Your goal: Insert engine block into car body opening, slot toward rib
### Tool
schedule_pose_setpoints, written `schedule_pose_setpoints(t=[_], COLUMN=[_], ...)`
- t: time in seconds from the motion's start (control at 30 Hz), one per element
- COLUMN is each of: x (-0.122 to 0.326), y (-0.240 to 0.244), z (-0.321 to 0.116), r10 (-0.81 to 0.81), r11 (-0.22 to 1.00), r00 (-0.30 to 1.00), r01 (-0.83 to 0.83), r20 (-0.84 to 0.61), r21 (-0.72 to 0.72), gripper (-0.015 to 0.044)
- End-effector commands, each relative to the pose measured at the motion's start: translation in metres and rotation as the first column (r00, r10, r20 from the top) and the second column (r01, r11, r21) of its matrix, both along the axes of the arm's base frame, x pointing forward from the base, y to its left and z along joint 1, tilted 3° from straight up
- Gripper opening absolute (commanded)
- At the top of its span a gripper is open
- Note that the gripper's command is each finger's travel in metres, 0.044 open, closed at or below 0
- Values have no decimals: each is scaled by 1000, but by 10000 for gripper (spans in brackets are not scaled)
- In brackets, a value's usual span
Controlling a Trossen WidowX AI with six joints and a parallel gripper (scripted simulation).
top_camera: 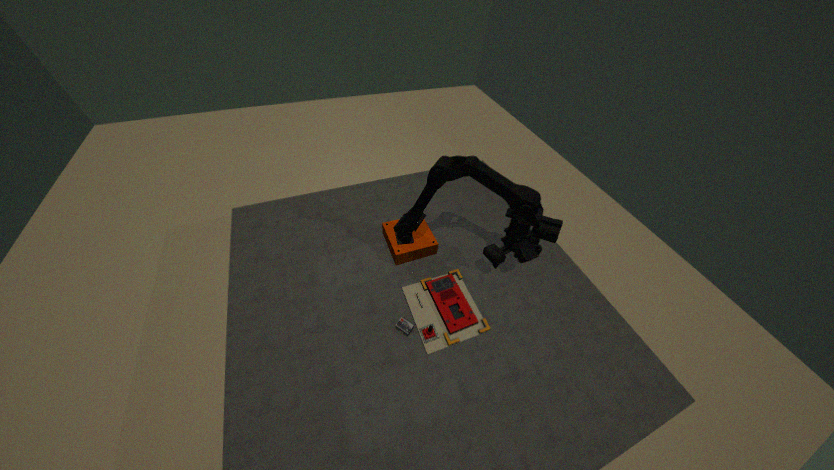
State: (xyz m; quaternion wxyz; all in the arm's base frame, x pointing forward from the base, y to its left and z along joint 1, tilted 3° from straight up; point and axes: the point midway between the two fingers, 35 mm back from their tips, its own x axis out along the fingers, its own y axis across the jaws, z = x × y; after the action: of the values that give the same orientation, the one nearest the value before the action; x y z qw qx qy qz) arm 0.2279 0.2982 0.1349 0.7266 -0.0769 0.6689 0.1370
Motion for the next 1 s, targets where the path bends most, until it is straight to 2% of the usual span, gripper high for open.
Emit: schedule_pose_setpoints(t=[0.0, 0.43, 0.7, 0.97], x=[16, 60, 80, 96], y=[-15, -68, -102, -136], z=[-3, -10, -14, -17], r10=[-133, -545, -751, -890], r11=[991, 839, 660, 453], r00=[991, 837, 658, 450], r01=[133, 545, 751, 891], r20=[-10, -45, -63, -77], r21=[-3, -11, -21, -25], gripper=[440, 440, 440, 440])
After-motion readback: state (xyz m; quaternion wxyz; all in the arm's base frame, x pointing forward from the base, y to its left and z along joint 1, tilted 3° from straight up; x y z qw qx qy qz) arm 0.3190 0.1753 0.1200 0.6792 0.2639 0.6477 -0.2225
